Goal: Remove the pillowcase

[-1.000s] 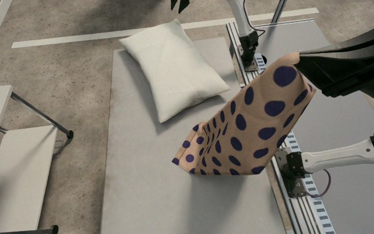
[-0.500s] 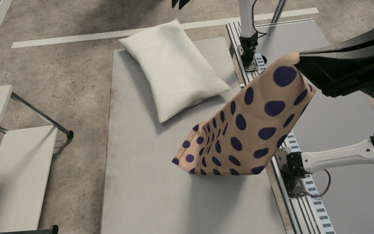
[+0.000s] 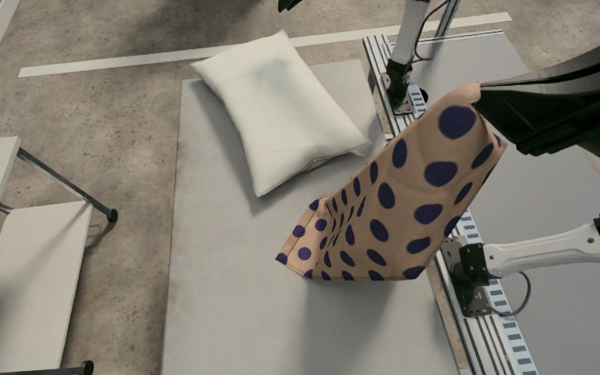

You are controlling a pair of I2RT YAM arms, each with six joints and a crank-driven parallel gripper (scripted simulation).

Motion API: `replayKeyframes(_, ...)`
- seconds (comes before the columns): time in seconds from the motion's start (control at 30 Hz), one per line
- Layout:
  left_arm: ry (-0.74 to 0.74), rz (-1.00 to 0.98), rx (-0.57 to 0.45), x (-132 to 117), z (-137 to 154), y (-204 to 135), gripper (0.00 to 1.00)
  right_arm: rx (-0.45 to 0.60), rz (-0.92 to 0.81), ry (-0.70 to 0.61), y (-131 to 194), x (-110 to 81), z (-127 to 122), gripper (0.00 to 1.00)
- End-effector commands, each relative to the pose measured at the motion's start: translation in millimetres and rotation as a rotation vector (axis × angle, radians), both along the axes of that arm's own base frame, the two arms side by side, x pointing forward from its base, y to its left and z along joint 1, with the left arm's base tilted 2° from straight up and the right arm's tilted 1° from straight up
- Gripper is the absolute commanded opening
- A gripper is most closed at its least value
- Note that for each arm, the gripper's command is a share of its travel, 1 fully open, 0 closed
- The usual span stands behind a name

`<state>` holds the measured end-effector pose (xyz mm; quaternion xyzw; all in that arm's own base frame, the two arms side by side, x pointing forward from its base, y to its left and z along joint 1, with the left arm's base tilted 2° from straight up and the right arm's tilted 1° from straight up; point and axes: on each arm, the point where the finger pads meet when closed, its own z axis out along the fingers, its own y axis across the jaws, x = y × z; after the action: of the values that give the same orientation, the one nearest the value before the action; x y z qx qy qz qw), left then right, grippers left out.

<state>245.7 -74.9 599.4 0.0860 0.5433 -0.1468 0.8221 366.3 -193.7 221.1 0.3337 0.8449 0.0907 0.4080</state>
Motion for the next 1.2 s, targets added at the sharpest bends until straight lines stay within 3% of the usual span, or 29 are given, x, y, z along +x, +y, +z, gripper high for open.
replayKeyframes(0.0, -0.045, 0.002, -0.018, -1.7, 15.8, 0.9, 0.01, -0.152, 0.046, -0.097, 16.4, 5.1, 27.0, 0.63)
replayKeyframes(0.23, -0.045, 0.002, -0.018, -1.7, 15.8, 0.9, 0.01, -0.323, 0.130, -0.225, 57.3, 4.2, 58.8, 0.63)
replayKeyframes(0.33, -0.045, 0.002, -0.018, -1.7, 15.8, 0.9, 0.01, -0.340, 0.144, -0.235, 62.3, 7.1, 58.5, 0.63)
replayKeyframes(0.77, -0.045, 0.002, -0.018, -1.7, 15.8, 0.9, 0.01, -0.597, 0.259, -0.526, 138.1, 11.7, 122.8, 0.63)
replayKeyframes(0.93, -0.045, 0.002, -0.018, -1.7, 15.8, 0.9, 0.01, -0.632, 0.281, -0.590, 156.6, 12.4, 134.4, 0.63)
replayKeyframes(0.97, -0.045, 0.002, -0.018, -1.7, 15.8, 0.9, 0.01, -0.634, 0.298, -0.582, 162.9, 18.9, 126.9, 0.63)
replayKeyframes(1.03, -0.045, 0.002, -0.018, -1.7, 15.8, 0.9, 0.01, -0.665, 0.297, -0.659, 175.7, 14.4, 147.9, 0.63)
replayKeyframes(1.17, -0.045, 0.002, -0.018, -1.7, 15.8, 0.9, 0.01, -0.666, 0.324, -0.680, 191.3, 15.5, 147.4, 0.63)
